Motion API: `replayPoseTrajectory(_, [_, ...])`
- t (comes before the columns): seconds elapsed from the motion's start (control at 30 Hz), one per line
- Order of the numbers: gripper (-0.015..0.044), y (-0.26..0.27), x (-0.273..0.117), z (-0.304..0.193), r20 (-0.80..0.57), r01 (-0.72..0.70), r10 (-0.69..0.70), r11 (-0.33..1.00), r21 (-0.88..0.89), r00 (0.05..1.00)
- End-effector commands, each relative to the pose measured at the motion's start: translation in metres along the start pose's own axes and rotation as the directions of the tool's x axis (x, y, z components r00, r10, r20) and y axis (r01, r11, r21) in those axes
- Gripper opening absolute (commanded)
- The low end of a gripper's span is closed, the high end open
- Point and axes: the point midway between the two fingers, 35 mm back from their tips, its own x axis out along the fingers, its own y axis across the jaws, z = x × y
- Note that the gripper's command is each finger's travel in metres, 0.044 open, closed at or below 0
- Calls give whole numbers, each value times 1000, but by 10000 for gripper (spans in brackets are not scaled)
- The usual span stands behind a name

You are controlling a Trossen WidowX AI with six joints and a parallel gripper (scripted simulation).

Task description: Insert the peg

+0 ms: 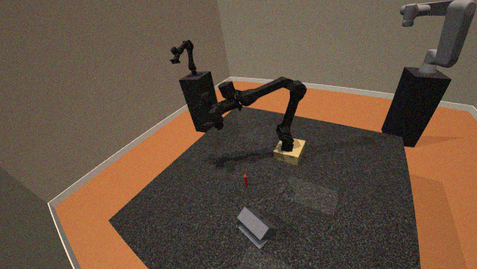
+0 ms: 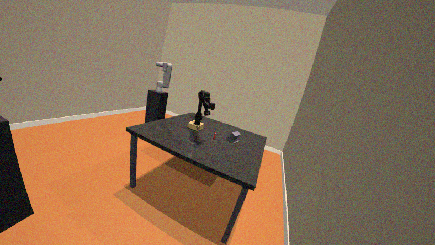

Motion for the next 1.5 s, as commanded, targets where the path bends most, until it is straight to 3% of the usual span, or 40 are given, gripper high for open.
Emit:
replayPoseTrajectory(0.0, [440,21,8,9,9,-88,87,992,91,996])
replayPoseTrajectory(0.37, [440,83,17,38,36,-329,336,887,324,941])
replayPoseTrajectory(0.77, [440,148,9,69,37,-509,579,684,523,815])
replayPoseTrajectory(1.1, [440,197,-10,89,3,-563,744,503,655,669])
replayPoseTrajectory(1.47, [440,243,-41,105,-74,-525,873,354,774,481])
